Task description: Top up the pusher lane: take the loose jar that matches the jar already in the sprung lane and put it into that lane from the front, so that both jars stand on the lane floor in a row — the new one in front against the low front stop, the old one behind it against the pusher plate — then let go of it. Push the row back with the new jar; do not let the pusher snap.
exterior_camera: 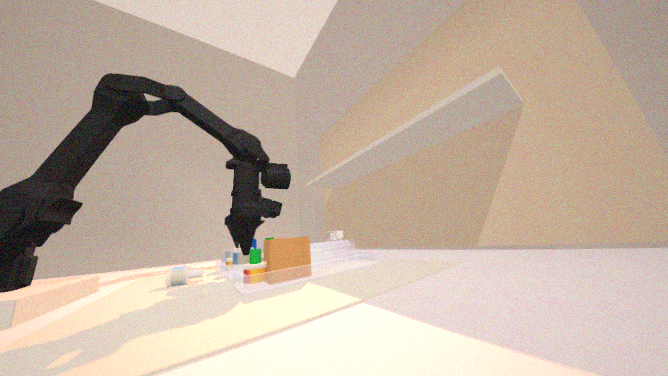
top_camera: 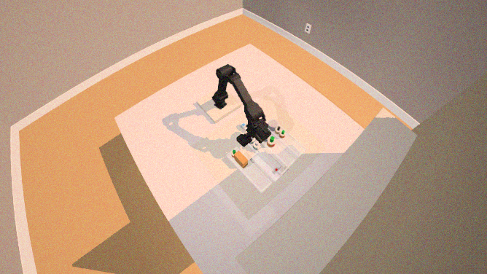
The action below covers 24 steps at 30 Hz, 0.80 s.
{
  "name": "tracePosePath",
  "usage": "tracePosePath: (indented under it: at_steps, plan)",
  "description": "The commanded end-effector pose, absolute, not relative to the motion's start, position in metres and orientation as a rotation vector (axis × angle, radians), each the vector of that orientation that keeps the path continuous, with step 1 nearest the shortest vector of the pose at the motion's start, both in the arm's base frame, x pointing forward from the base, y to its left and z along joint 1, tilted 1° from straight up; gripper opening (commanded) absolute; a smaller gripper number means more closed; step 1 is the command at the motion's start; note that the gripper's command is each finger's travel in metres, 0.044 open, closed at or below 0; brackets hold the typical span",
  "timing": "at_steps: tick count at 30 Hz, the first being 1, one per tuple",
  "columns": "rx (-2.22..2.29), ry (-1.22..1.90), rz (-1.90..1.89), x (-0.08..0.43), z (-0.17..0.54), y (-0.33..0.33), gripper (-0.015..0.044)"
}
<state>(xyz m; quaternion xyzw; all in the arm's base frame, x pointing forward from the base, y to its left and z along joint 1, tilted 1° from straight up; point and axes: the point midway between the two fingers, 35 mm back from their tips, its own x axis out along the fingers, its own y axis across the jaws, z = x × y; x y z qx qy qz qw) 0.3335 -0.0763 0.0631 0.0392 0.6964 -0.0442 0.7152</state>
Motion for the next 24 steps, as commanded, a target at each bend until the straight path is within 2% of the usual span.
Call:
tracePosePath:
  at_steps: [1, 24]
  plan:
    - [0.088, 1.526, -0.103, 0.3383, 0.0587, -0.0773, 0.0000]
    - [0.088, 1.526, -0.103, 0.3371, 0.0505, -0.0772, 0.0000]
